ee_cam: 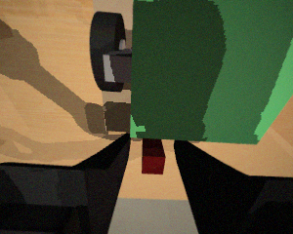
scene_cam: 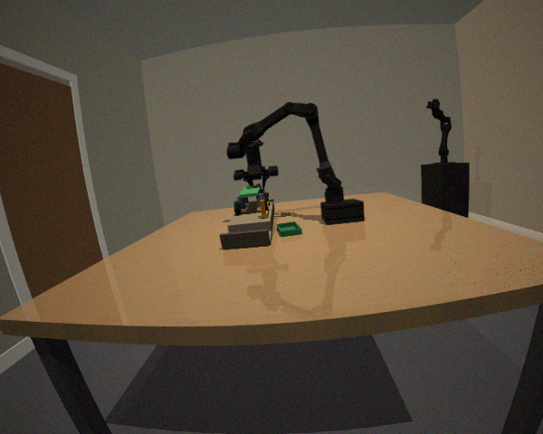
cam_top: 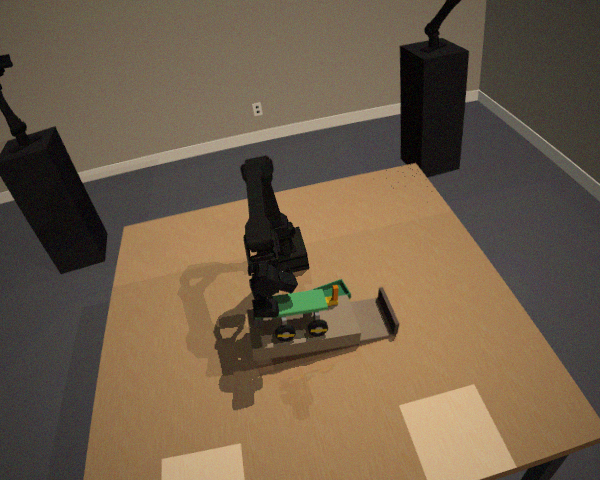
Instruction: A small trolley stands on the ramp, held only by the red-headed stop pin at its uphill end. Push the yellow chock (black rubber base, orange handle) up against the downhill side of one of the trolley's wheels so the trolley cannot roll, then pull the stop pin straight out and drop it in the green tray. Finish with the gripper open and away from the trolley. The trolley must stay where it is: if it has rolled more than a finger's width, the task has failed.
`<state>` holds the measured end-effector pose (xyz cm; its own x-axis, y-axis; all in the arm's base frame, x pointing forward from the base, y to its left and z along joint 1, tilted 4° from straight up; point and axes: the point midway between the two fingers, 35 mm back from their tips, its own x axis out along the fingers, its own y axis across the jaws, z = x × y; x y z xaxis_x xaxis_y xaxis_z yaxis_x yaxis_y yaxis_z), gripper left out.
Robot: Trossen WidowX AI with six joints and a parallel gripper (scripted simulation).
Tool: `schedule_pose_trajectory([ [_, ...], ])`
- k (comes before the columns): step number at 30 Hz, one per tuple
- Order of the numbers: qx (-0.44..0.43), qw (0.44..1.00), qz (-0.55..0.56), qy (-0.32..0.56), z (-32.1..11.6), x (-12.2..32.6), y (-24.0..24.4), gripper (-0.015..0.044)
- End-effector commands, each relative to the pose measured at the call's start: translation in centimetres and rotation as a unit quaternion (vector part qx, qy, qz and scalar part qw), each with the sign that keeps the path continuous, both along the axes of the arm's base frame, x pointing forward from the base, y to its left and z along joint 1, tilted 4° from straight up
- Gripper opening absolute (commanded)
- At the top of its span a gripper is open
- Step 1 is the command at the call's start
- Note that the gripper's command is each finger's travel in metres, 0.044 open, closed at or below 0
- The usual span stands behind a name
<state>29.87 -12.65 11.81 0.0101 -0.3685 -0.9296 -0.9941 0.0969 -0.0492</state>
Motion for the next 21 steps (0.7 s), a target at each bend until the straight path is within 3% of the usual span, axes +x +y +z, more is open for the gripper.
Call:
schedule_pose_trajectory([
  [1,0.000,1.000,0.001,0.003,-0.56,-0.14,-0.19,0.0190],
  [4,0.000,1.000,0.001,0.003,-0.75,-0.16,-0.27,0.0190],
  [8,0.000,1.000,0.000,0.001,-0.48,-0.07,-0.19,0.0085],
  [18,0.000,1.000,0.000,0.001,-0.46,-0.07,-0.19,0.0000],
  [21,0.000,1.000,0.000,0.001,-0.31,-0.09,-0.16,0.0000],
])
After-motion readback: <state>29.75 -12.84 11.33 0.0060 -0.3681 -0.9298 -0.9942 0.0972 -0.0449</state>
